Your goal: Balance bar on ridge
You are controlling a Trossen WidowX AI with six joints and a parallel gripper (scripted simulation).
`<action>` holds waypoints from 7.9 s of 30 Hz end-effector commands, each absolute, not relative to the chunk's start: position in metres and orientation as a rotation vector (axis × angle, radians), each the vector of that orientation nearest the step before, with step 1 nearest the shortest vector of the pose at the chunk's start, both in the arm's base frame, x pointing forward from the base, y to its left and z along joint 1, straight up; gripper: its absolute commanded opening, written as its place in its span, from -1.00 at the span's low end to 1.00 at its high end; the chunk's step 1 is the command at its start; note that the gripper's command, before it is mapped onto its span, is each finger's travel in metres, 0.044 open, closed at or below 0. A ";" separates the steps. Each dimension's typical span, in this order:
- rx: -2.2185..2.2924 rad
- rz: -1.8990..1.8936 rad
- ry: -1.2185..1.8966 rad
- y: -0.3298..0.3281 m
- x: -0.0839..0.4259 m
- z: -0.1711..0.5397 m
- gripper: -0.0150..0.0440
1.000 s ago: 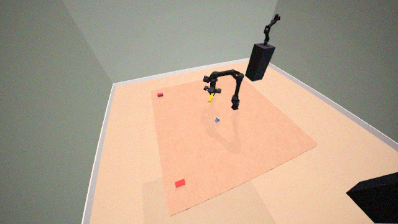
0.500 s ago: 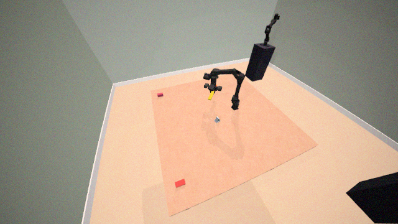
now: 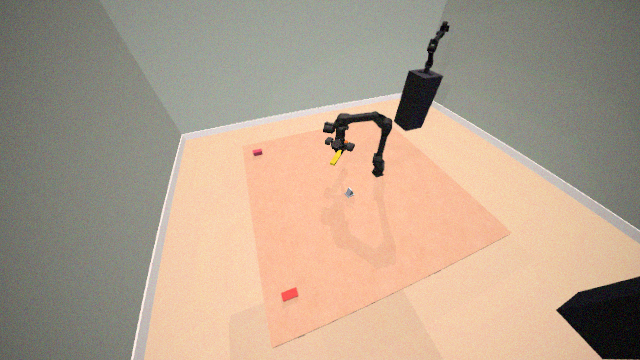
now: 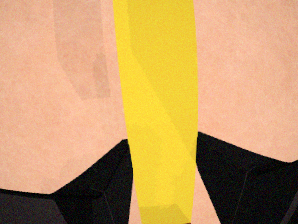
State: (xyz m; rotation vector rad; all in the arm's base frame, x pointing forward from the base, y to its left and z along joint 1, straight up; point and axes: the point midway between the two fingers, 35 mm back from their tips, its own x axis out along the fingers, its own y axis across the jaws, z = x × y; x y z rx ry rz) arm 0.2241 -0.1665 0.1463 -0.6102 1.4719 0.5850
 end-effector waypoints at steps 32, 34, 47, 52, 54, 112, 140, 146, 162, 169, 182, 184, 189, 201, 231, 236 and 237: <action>-0.420 0.402 1.508 -0.054 0.286 0.149 -0.49; -0.409 0.392 1.510 -0.047 0.288 0.149 -0.49; -0.335 0.327 1.520 0.002 0.297 0.150 -0.49; -0.307 0.301 1.523 0.021 0.298 0.150 -0.49; -0.295 0.291 1.525 0.029 0.298 0.150 -0.49; -0.179 0.188 1.537 0.102 0.290 0.107 -0.49; -0.179 0.188 1.537 0.102 0.290 0.105 -0.49; -0.179 0.188 1.537 0.102 0.290 0.104 -0.49; -0.179 0.188 1.537 0.102 0.290 0.103 -0.49; -0.179 0.188 1.537 0.102 0.290 0.102 -0.49; -0.179 0.188 1.537 0.102 0.290 0.101 -0.49; -0.179 0.188 1.537 0.102 0.290 0.101 -0.49; -0.179 0.188 1.537 0.102 0.290 0.101 -0.49; -0.179 0.188 1.537 0.102 0.290 0.100 -0.49; -0.179 0.188 1.537 0.102 0.290 0.097 -0.49; -0.179 0.188 1.537 0.102 0.290 0.097 -0.49; -0.179 0.188 1.537 0.102 0.290 0.097 -0.49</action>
